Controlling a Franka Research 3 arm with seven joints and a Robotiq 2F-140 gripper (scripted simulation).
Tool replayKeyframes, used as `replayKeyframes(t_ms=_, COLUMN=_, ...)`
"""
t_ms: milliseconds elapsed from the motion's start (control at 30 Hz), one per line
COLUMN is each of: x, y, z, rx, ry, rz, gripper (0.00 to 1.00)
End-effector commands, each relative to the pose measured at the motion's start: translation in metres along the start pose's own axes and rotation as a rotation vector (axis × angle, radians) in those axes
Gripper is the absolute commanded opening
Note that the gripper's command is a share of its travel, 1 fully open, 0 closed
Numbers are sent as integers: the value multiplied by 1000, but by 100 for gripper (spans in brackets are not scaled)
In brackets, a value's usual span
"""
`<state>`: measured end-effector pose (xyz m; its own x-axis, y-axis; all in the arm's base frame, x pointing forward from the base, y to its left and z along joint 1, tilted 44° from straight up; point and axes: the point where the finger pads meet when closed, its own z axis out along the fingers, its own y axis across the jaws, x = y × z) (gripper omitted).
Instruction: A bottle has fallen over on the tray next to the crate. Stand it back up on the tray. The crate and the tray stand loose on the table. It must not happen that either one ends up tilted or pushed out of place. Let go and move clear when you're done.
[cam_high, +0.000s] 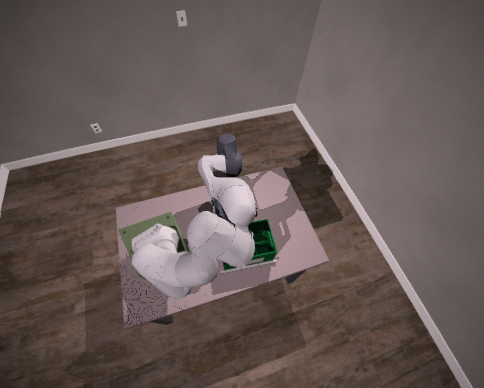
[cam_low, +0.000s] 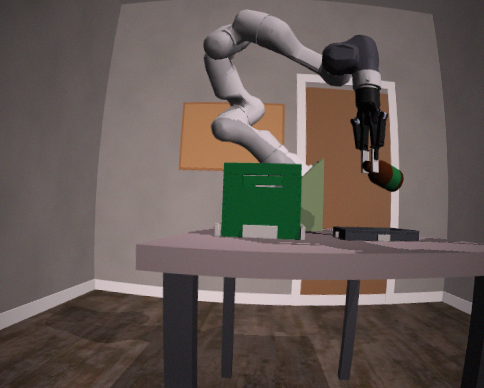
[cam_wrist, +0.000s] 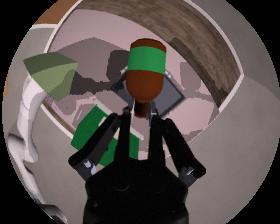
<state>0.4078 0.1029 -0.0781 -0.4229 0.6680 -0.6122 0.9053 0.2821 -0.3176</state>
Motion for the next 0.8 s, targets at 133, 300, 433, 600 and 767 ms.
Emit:
replayKeyframes(t_ms=133, x=-1, y=2, z=-2, rx=-2, ry=0, rz=-99, gripper=0)
replayKeyframes(t_ms=300, x=-1, y=2, z=-2, rx=-2, ry=0, rz=-99, gripper=0)
replayKeyframes(t_ms=433, x=-1, y=2, z=-2, rx=-2, ry=0, rz=-99, gripper=0)
replayKeyframes(t_ms=600, x=-1, y=2, z=-2, rx=-2, ry=0, rz=-99, gripper=0)
replayKeyframes(t_ms=767, x=-1, y=2, z=-2, rx=-2, ry=0, rz=-99, gripper=0)
